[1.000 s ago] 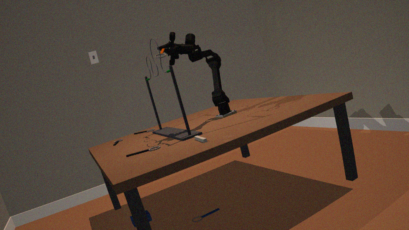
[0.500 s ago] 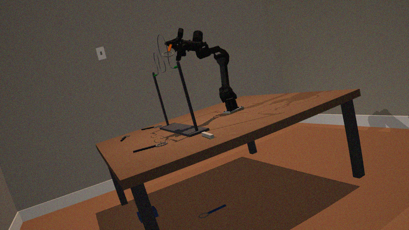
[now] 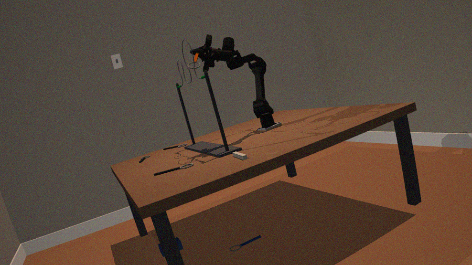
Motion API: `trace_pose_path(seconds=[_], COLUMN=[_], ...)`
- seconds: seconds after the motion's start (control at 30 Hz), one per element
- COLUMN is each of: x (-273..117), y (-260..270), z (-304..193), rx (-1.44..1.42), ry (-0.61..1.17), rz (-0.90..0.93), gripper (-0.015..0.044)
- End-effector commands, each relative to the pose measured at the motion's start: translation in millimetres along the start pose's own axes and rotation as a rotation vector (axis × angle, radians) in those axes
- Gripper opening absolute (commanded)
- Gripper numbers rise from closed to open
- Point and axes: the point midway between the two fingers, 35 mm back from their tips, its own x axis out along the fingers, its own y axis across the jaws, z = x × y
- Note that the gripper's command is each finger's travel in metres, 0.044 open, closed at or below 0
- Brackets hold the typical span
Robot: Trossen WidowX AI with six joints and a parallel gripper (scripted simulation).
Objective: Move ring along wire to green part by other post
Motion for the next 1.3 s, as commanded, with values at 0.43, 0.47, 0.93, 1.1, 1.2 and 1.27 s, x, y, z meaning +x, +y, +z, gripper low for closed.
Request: trace_pose_path(seconds=[0.43,0.47,0.93,1.1,1.2,1.27], x=[-7.1,-7.9,-22.9,-30.3,-35.0,-38.4], y=[41.4,44.7,88.9,103.7,111.9,117.0], z=[3.1,3.8,21.1,31.1,37.8,42.7], rx=[0.198,0.217,0.491,0.599,0.663,0.707], ry=[0.025,0.028,0.064,0.078,0.086,0.092], rz=[0.105,0.115,0.270,0.331,0.368,0.392], gripper=[-0.0150,-0.0150,-0.0150,-0.0150,-0.0150,-0.0150])
